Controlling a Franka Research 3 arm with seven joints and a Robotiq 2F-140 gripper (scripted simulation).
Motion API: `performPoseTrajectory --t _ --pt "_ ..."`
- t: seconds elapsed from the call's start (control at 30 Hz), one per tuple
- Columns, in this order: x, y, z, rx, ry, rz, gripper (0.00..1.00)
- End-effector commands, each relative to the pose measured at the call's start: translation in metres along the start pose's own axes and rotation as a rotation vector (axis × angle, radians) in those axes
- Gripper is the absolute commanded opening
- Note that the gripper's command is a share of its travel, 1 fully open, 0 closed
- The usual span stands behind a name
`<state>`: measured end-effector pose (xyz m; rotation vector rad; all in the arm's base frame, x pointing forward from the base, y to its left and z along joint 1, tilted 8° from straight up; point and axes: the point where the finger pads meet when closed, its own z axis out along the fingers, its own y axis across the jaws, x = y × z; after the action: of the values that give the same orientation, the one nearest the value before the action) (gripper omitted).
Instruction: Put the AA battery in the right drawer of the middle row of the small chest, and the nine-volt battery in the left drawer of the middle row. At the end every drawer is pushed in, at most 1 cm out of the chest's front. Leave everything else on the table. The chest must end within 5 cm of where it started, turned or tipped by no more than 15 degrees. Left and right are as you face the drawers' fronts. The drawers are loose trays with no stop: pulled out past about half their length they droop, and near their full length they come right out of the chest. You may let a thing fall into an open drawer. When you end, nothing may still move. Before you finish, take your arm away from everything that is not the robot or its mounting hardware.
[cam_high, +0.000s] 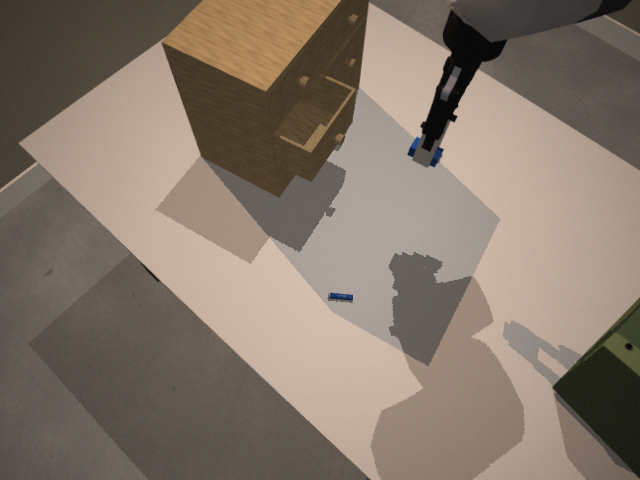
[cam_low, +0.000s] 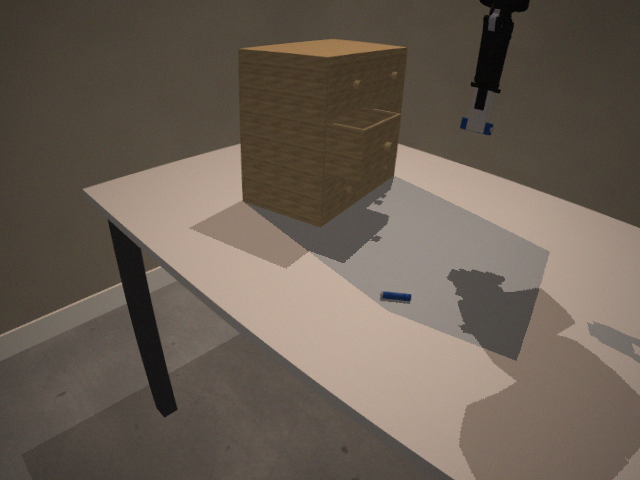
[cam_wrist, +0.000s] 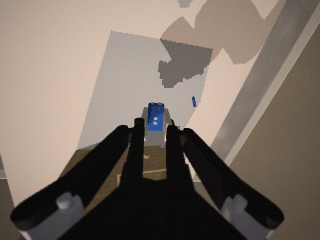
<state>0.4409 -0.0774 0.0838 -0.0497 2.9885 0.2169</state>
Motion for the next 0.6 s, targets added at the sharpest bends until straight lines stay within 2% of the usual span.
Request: performPoseTrajectory --t 0.0,0.17,0.2,0.57 --pt "0.0014 0.0010 0.0002 -0.003 0.003 -0.016 0.14" --pt "0.0014 0.0010 0.0002 -0.003 0.003 -0.016 0.14" --pt "0.0052 0.0072 0.0030 -0.047 -0.014 -0.026 0.14" --pt "0.0052 0.0072 0.0030 -0.047 -0.014 -0.026 0.14"
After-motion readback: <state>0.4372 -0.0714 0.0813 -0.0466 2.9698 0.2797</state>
